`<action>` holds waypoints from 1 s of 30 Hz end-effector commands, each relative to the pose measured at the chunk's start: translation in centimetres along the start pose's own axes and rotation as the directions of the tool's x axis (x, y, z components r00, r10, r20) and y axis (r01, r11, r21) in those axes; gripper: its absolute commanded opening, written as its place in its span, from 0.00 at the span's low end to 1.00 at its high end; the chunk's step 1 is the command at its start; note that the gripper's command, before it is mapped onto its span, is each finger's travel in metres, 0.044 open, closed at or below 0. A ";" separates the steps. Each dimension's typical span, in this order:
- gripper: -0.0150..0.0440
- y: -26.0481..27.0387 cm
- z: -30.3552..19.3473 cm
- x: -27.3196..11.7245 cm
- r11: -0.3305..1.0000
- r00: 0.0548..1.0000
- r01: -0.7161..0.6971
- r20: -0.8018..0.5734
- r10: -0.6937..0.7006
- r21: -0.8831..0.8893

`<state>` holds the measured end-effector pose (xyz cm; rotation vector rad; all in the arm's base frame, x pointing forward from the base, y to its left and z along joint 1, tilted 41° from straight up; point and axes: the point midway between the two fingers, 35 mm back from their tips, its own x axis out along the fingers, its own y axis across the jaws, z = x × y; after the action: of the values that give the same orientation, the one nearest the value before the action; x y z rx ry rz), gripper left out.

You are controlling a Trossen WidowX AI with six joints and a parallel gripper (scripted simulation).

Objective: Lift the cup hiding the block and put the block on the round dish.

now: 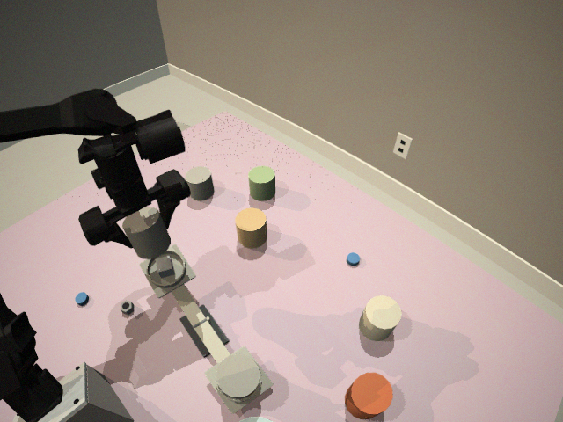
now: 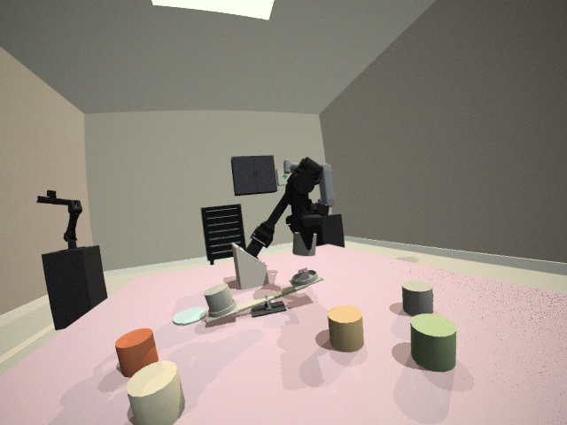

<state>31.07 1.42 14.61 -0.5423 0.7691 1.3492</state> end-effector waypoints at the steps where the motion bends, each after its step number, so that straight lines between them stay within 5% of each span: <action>1: 0.25 0.0 0.0 0.0 1.000 1.000 0.002 -0.001 -0.002 0.001; 30: 0.25 3.2 5.2 4.5 1.000 0.999 0.012 -0.036 -0.012 -0.002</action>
<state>29.37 7.77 14.74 -0.5677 0.7921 1.3390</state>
